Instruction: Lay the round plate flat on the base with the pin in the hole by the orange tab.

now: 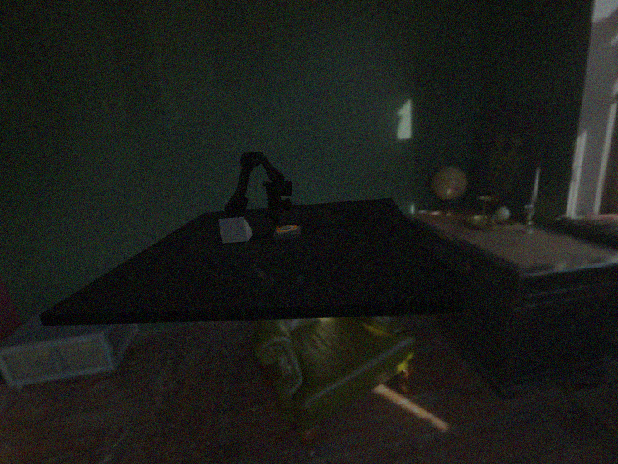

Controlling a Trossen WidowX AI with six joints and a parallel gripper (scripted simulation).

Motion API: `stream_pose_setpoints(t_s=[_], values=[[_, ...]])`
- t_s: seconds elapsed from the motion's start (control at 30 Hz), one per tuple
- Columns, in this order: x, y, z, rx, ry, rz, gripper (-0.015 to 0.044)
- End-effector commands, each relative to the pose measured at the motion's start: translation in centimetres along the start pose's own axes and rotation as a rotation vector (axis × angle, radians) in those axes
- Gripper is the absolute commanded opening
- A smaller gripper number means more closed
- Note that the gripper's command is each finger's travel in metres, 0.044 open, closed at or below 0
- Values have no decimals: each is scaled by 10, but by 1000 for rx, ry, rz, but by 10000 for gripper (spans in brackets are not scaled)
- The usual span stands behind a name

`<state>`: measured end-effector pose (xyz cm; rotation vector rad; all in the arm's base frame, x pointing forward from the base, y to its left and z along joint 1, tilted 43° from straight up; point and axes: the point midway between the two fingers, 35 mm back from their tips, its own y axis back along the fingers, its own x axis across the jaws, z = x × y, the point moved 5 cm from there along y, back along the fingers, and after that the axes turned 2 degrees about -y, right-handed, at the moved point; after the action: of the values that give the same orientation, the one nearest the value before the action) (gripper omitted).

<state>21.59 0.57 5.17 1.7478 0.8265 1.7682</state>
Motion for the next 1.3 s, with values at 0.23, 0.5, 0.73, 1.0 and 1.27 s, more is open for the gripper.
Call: stream_pose_setpoints(t_s=[0.23,0.5,0.73,1.0,1.27], values=[[-12,-2,-4,9,1,-5,0],[-19,-2,-3,9,1,-5,0],[-26,-1,-1,9,1,-6,0],[-35,-1,2,9,1,-6,0],[-43,0,7,9,1,-6,0]])
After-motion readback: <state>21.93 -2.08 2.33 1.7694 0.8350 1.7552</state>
